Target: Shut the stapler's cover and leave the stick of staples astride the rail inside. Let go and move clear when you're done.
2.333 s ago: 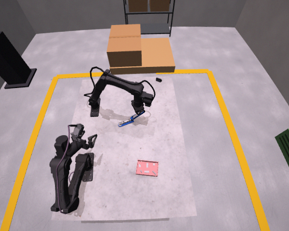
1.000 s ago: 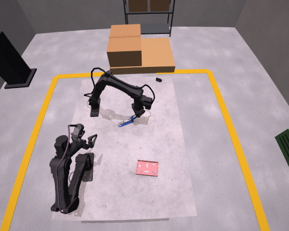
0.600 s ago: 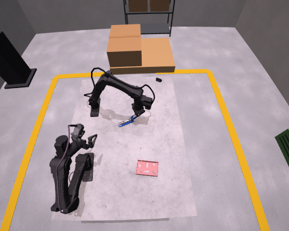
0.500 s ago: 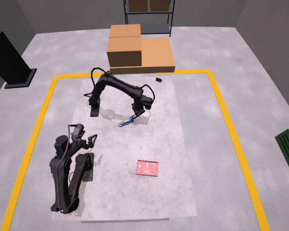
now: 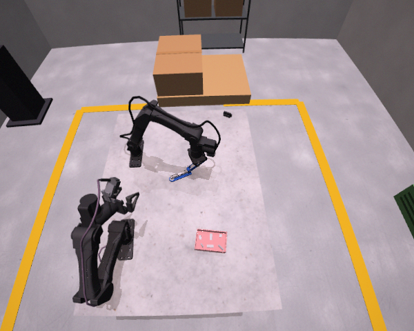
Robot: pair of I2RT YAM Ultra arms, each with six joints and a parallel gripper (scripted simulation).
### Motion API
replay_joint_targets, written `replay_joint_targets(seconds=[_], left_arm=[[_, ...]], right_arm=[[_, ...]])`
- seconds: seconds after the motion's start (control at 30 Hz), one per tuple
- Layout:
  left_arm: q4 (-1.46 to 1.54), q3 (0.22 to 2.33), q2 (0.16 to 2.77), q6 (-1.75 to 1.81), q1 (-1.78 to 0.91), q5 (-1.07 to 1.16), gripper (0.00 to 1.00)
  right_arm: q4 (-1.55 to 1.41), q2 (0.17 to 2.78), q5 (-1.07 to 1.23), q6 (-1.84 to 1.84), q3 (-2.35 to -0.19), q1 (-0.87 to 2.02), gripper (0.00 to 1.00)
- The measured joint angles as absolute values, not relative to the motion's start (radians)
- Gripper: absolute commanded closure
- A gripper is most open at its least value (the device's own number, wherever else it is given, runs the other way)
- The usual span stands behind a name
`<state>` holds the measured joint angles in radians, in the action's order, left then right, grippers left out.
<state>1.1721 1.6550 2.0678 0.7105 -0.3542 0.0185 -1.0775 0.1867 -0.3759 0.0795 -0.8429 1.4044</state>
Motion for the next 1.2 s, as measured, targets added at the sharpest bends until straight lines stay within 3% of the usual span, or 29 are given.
replay_joint_targets(seconds=[1.2], left_arm=[[0.817,1.267,1.778,0.838,-0.529,-0.287,1.0]], right_arm=[[-1.077,0.187,-0.376,0.08,-0.843,1.404,0.0]])
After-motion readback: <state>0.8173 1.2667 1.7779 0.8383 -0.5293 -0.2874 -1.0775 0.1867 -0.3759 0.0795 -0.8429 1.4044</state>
